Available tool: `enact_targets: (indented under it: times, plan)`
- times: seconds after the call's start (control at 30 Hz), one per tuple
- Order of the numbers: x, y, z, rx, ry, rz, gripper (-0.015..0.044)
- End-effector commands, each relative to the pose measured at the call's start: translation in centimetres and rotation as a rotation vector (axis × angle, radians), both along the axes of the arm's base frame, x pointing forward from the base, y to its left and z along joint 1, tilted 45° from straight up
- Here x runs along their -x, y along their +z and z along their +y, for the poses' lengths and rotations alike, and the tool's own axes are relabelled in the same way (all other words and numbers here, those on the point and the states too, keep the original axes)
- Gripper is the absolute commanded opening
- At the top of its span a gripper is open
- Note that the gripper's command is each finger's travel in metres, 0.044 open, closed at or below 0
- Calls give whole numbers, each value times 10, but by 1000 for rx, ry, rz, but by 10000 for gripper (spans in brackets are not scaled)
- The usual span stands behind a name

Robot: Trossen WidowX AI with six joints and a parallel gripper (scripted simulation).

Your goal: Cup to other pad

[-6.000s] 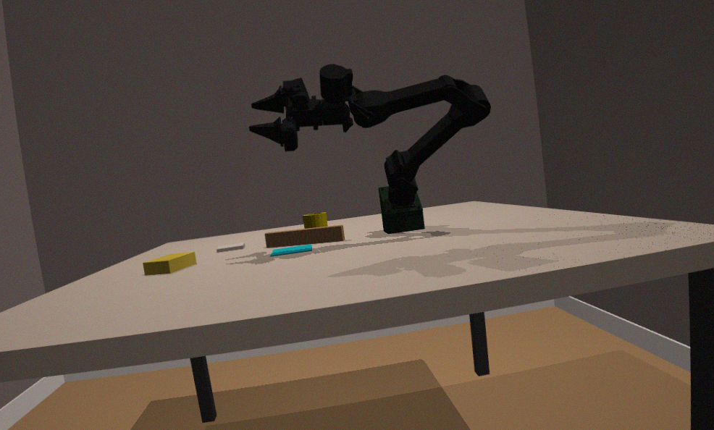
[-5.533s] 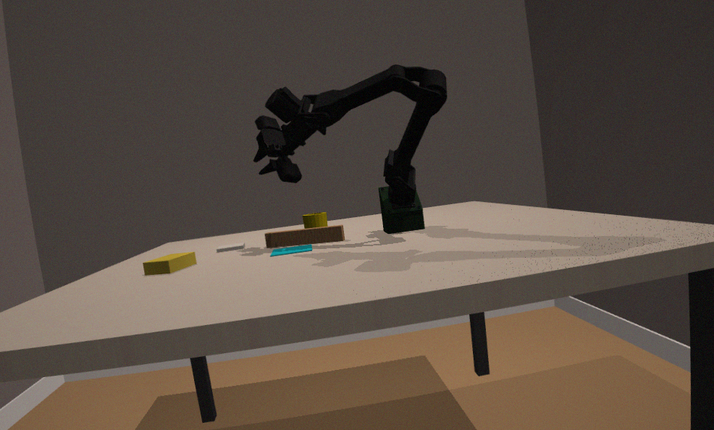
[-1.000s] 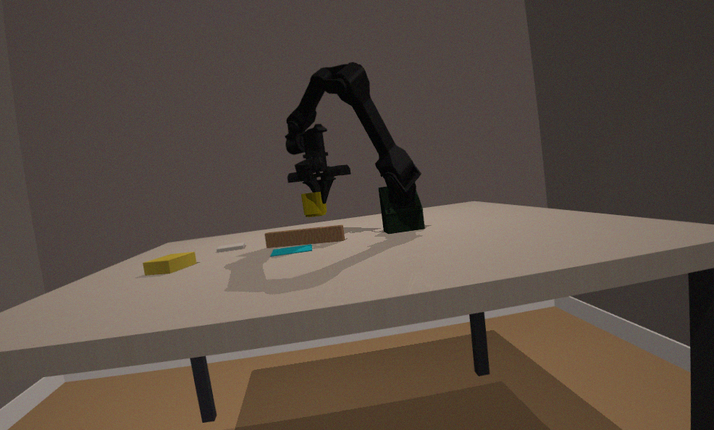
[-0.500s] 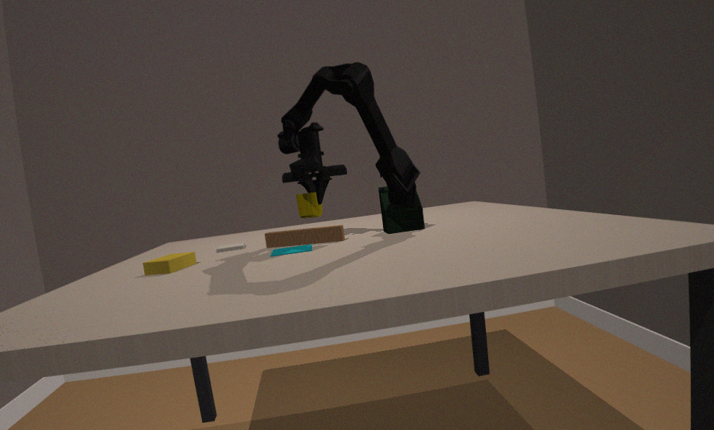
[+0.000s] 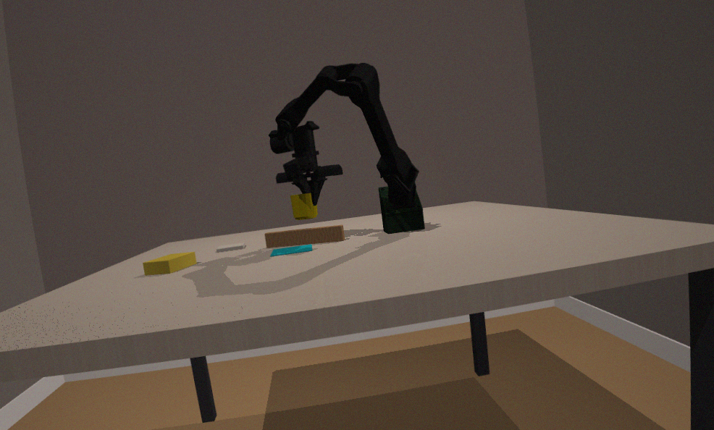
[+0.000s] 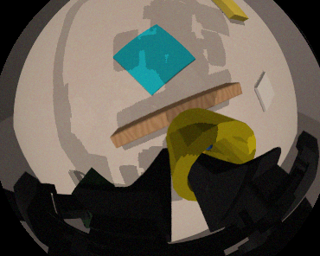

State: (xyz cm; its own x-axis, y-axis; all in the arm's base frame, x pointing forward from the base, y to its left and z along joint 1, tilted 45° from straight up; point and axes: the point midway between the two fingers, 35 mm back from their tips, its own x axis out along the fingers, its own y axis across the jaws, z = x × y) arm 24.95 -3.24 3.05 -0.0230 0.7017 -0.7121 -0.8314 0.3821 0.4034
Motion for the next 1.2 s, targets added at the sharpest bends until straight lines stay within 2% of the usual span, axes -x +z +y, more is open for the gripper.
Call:
enact_targets:
  times: [0.0, 1.17]
  plan:
    - [-4, 8, 7, -2, -7, -1, 0]
    - [-33, 77, 73, -7, -7, -3, 0]
